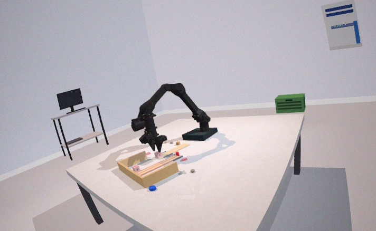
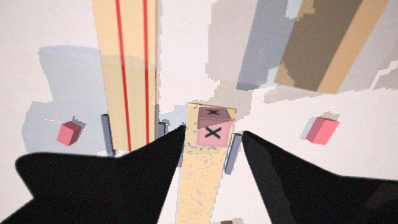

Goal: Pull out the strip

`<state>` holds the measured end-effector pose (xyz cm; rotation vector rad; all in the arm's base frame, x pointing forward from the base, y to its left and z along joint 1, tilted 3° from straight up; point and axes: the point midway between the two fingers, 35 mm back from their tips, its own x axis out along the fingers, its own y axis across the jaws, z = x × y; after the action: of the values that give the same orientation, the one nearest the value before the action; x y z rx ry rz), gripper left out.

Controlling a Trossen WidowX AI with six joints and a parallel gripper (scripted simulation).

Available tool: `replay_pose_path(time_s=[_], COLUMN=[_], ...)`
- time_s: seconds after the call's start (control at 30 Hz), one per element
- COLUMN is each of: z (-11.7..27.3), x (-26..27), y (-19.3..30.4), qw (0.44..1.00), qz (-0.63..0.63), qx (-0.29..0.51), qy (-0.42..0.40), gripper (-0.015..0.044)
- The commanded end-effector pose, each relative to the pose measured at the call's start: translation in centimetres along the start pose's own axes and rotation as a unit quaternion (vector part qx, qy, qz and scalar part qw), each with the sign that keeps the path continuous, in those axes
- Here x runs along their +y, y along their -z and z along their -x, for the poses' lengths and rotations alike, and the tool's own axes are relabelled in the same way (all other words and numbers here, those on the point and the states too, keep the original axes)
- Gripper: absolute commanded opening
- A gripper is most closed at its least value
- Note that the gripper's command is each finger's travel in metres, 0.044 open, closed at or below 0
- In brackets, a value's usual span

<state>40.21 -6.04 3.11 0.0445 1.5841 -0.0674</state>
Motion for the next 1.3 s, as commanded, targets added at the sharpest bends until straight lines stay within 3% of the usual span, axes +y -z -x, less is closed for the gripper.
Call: replay_pose_path(time_s=[0.0,0.53,0.67,0.93,1.07,1.27], z=[-0.8,-2.9,-2.6,-2.6,-2.4,-0.7], x=[0.0,0.0,0.0,0.0,0.0,0.2], y=[0.1,0.2,0.2,0.2,0.4,2.5], qw=[1.000,1.000,1.000,1.000,1.000,1.000], qz=[0.002,0.002,0.000,0.000,0.000,0.001], qx=[0.001,0.001,0.001,0.001,0.001,0.002], qy=[0.000,0.000,0.000,0.000,0.000,0.000], gripper=[0.0250,0.0250,0.0145,0.0092,0.0000,0.0000])
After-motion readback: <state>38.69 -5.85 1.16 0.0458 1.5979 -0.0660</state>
